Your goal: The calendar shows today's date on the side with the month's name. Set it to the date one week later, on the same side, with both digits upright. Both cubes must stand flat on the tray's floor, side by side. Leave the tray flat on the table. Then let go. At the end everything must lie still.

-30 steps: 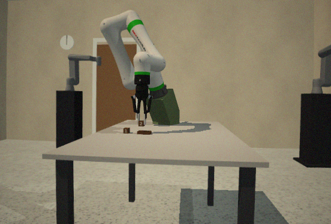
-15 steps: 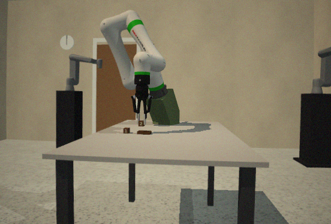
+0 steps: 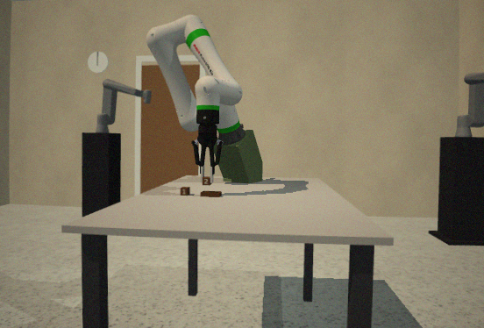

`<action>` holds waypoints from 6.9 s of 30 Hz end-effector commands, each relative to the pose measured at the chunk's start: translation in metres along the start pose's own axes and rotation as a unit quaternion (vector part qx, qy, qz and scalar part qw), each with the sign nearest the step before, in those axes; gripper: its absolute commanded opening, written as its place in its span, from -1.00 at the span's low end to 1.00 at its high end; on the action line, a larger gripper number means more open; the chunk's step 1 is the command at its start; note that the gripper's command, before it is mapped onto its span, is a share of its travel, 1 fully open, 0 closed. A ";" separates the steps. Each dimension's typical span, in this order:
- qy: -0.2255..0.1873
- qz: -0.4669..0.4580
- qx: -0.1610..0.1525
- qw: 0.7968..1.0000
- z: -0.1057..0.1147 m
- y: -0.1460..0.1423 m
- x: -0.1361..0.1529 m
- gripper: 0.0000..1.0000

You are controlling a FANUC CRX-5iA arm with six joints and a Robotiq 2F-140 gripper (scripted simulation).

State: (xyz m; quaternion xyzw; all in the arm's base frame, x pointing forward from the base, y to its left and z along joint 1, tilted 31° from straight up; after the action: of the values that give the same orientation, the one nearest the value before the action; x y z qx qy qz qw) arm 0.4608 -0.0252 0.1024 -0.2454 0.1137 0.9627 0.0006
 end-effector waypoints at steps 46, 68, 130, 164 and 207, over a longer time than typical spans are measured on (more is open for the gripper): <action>0.000 0.000 0.000 1.000 -0.025 0.000 0.000 -0.66; 0.000 0.000 0.000 1.000 -0.025 0.000 0.000 -0.66; 0.000 0.000 0.000 1.000 -0.035 0.000 0.000 -0.66; 0.000 0.000 0.000 1.000 -0.035 0.000 0.000 -0.66; 0.000 0.000 0.000 1.000 -0.035 0.000 0.000 -0.42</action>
State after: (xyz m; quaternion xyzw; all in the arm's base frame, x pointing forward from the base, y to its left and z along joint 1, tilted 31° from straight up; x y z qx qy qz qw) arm 0.4772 -0.0328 0.0726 -0.2454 0.1137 0.9627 0.0006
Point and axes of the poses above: the point where the finger pads meet when closed, its own z axis back along the fingers, its own y axis across the jaws, x = y × z, the point moved 2 cm from there along z, back along the fingers, and after that the axes turned 1 degree about z, right-handed, at the moved point
